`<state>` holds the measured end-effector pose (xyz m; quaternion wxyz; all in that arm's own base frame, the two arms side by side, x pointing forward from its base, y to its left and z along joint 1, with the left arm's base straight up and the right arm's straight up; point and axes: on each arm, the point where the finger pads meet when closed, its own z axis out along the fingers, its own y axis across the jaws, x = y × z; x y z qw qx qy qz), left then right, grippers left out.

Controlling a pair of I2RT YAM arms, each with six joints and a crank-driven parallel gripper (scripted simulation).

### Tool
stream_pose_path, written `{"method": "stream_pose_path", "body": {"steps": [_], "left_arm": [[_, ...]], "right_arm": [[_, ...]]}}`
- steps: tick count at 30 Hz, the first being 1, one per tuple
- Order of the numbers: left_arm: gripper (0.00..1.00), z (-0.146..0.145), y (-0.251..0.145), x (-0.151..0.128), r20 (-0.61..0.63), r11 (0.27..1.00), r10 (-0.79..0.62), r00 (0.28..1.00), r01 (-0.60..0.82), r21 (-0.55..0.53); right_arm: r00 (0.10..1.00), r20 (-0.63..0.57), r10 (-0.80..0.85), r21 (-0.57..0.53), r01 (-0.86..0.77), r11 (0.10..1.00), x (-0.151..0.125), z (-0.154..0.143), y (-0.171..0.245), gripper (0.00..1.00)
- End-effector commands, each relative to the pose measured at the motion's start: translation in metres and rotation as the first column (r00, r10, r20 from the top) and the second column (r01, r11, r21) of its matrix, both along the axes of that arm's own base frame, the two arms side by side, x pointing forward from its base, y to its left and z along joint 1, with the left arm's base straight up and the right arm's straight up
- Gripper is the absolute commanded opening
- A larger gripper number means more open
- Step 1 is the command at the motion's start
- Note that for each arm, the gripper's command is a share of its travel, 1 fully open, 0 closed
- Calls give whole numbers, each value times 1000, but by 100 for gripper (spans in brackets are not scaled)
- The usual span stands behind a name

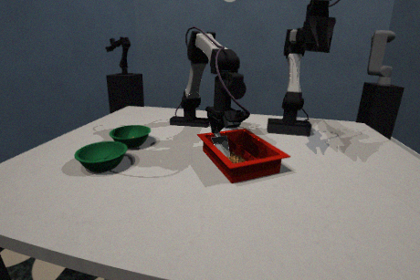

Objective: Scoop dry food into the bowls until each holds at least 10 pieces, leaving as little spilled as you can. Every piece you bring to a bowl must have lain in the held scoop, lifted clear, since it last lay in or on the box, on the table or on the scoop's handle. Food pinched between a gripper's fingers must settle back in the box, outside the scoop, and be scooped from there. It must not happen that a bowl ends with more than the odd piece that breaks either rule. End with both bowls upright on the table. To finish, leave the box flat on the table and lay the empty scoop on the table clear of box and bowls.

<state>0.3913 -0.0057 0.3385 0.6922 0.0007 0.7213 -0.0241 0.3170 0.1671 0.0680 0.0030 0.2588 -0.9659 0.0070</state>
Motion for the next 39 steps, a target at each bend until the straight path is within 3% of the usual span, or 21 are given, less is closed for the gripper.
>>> {"method": "stream_pose_path", "body": {"steps": [1, 9, 12, 20, 26, 28, 39], "left_arm": [[27, -15, -10, 11, -8, 995, -72, 997, 71, -73], [27, -62, -22, 27, -69, 966, -182, 981, 165, -199], [27, -56, -24, 29, -52, 963, -194, 980, 180, -203], [27, -126, -36, 30, -159, 901, -308, 938, 234, -366], [27, -167, -43, 23, -205, 832, -395, 895, 254, -493], [27, -167, -43, 23, -205, 832, -395, 895, 254, -493], [27, -236, -59, -12, -262, 645, -563, 783, 219, -732]], "right_arm": [[996, 92, -2, 47, -2, 999, 12, 27, 9, 0], [996, 92, -2, 47, -2, 999, 12, 27, 9, 0], [996, 92, -2, 47, -2, 999, 12, 27, 9, 0], [996, 92, -2, 47, -2, 999, 12, 27, 9, 0], [996, 92, -2, 47, -2, 999, 12, 27, 9, 0], [996, 92, -2, 47, -2, 999, 12, 27, 9, 0], [996, 92, -2, 47, -2, 999, 12, 27, 9, 0]]}}
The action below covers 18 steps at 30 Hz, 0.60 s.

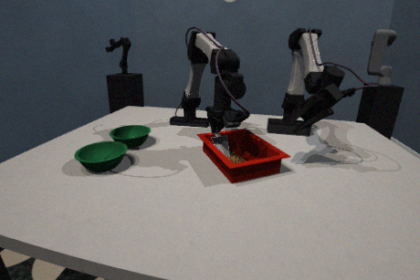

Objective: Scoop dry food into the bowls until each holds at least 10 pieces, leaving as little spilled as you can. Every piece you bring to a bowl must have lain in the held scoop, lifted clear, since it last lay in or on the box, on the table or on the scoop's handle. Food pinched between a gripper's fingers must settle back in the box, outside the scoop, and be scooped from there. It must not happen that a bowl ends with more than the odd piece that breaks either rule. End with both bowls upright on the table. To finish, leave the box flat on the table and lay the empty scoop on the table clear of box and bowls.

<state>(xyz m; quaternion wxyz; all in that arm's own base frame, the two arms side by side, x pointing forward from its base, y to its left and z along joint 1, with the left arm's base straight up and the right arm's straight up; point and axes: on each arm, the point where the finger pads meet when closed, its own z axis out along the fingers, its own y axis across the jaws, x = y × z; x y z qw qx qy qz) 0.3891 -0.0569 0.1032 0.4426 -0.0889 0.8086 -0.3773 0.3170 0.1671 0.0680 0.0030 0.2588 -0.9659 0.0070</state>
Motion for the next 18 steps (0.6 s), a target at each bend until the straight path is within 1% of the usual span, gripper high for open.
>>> {"method": "stream_pose_path", "body": {"steps": [1, 4, 6, 9, 13, 18], "left_arm": [[27, -6, -9, -14, -17, 989, -67, 998, 65, -136], [27, -22, -14, -29, -78, 971, -105, 991, 86, -221], [27, -22, -14, -29, -78, 971, -105, 991, 86, -221], [27, -35, -18, -46, -135, 947, -148, 980, 101, -306], [27, -50, -25, -73, -213, 898, -213, 954, 105, -427], [27, -58, -31, -105, -276, 821, -300, 913, 100, -562]], "right_arm": [[996, 92, -2, 47, -2, 999, 12, 27, 9, 0], [996, 92, -2, 47, -2, 999, 12, 27, 9, 0], [996, 92, -2, 47, -2, 999, 12, 27, 9, 0], [996, 92, -2, 47, -2, 999, 12, 27, 9, 0], [996, 92, -2, 47, -2, 999, 12, 27, 9, 0], [996, 92, -2, 47, -2, 999, 12, 27, 9, 0]]}}
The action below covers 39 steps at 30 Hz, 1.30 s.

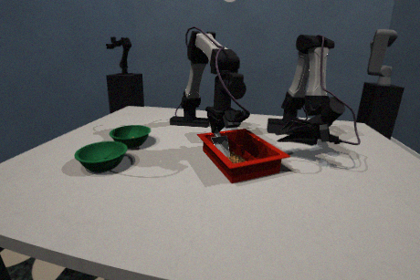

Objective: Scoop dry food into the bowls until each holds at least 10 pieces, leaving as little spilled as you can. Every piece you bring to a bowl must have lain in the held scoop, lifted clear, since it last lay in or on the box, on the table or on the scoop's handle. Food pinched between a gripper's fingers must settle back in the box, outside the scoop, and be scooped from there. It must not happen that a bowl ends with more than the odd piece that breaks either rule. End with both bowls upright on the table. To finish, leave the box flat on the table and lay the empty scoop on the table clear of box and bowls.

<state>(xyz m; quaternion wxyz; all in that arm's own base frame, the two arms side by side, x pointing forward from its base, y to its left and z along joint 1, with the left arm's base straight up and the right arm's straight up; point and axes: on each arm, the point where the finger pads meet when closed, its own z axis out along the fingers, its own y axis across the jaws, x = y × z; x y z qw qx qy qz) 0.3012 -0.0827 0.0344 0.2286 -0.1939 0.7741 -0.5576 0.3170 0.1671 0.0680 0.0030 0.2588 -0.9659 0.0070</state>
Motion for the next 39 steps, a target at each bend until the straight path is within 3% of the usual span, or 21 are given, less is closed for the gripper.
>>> {"method": "stream_pose_path", "body": {"steps": [1, 11, 18, 29, 39], "left_arm": [[27, 10, -5, -20, 0, 989, -51, 999, 50, -139], [27, -9, -5, -27, -93, 990, -8, 996, -5, -142], [27, 6, -3, -12, -9, 994, -17, 1000, 16, -111], [27, -8, -13, -25, -79, 991, -20, 997, 9, -136], [27, -7, -16, -19, -68, 991, -20, 997, 11, -134]], "right_arm": [[996, 92, -2, 47, -2, 999, 12, 27, 9, 0], [996, 92, -2, 47, -2, 999, 12, 27, 9, 0], [996, 92, -2, 47, -2, 999, 12, 27, 9, 0], [996, 92, -2, 47, -2, 999, 12, 27, 9, 0], [996, 92, -2, 47, -2, 999, 12, 27, 9, 0]]}}
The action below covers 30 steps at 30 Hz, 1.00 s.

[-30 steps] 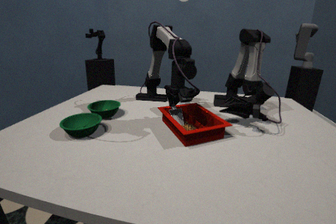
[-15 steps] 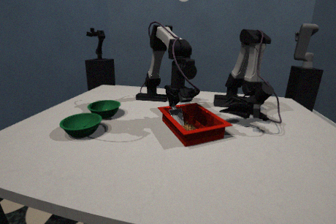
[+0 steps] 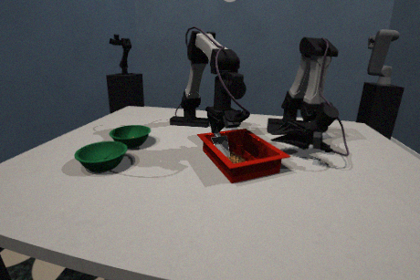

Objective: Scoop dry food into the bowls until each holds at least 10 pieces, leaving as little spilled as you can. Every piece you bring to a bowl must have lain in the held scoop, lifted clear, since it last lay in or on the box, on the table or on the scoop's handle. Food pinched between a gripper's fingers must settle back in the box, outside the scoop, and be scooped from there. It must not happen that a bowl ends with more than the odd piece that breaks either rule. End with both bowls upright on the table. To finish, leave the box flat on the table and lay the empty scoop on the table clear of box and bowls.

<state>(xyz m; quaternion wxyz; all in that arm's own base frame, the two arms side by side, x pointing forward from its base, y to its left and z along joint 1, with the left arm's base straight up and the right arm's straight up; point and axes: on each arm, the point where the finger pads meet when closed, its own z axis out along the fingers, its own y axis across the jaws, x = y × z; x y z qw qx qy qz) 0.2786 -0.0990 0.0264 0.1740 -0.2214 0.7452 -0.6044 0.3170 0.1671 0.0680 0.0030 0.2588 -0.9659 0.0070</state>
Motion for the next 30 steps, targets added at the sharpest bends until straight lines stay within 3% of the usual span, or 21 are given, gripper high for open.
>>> {"method": "stream_pose_path", "body": {"steps": [1, 30], "left_arm": [[27, 2, 1, 6, 21, 1000, 14, 1000, -14, 8], [27, -2, -22, 25, 37, 1000, 10, 999, -10, 8]], "right_arm": [[996, 92, -2, 47, -2, 999, 12, 27, 9, 0], [996, 92, -2, 47, -2, 999, 12, 27, 9, 0]]}}
